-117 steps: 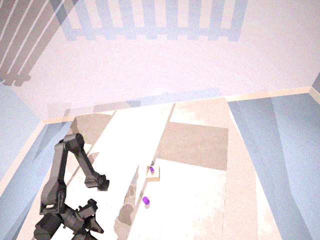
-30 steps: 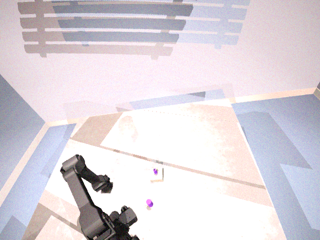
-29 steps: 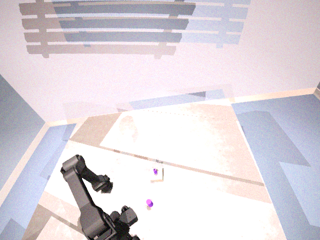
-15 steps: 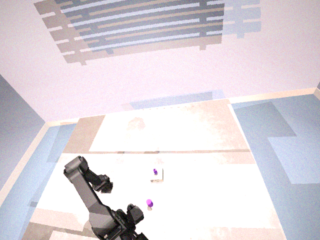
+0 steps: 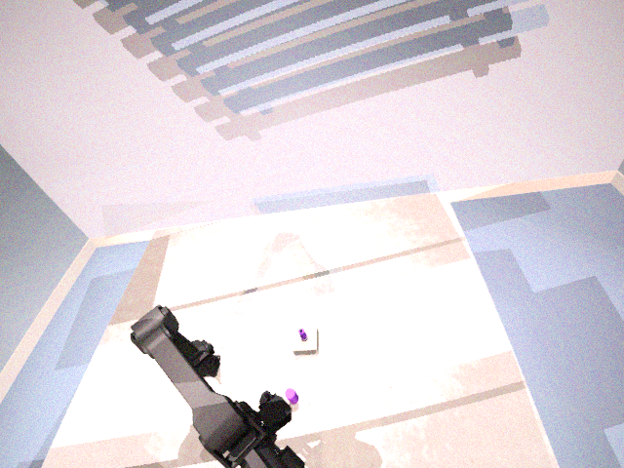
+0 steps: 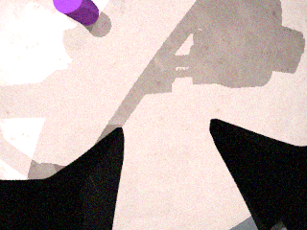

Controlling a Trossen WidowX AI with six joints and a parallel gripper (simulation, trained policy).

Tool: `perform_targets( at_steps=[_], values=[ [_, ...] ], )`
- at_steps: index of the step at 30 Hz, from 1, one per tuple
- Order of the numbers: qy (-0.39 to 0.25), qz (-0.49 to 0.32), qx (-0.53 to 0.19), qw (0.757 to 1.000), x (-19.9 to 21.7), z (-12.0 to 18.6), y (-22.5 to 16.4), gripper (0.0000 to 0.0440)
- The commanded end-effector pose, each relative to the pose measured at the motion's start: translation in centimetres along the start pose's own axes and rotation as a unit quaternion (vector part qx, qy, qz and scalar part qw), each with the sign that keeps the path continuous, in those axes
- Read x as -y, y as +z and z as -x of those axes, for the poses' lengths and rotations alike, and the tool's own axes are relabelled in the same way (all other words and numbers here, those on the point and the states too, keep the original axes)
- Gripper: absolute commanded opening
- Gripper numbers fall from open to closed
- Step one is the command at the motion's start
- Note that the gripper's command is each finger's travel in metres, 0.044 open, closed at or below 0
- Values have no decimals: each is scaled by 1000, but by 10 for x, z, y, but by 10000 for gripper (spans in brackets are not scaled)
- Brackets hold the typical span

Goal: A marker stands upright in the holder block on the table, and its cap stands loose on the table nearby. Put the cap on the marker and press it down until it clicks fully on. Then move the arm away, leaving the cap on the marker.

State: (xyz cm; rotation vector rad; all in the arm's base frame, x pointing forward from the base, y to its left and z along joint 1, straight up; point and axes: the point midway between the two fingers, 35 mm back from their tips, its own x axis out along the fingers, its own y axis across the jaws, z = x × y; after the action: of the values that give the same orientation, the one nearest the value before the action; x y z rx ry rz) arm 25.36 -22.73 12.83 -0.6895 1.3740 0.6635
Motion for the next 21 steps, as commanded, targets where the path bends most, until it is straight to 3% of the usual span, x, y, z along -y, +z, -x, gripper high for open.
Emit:
perform_targets(
  at_steps=[1, 21],
  values=[
    [9, -1, -7, 1000, 0, -3, 5, 309],
    [53, 25, -24, 998, -12, -13, 42, 300]
  ],
)
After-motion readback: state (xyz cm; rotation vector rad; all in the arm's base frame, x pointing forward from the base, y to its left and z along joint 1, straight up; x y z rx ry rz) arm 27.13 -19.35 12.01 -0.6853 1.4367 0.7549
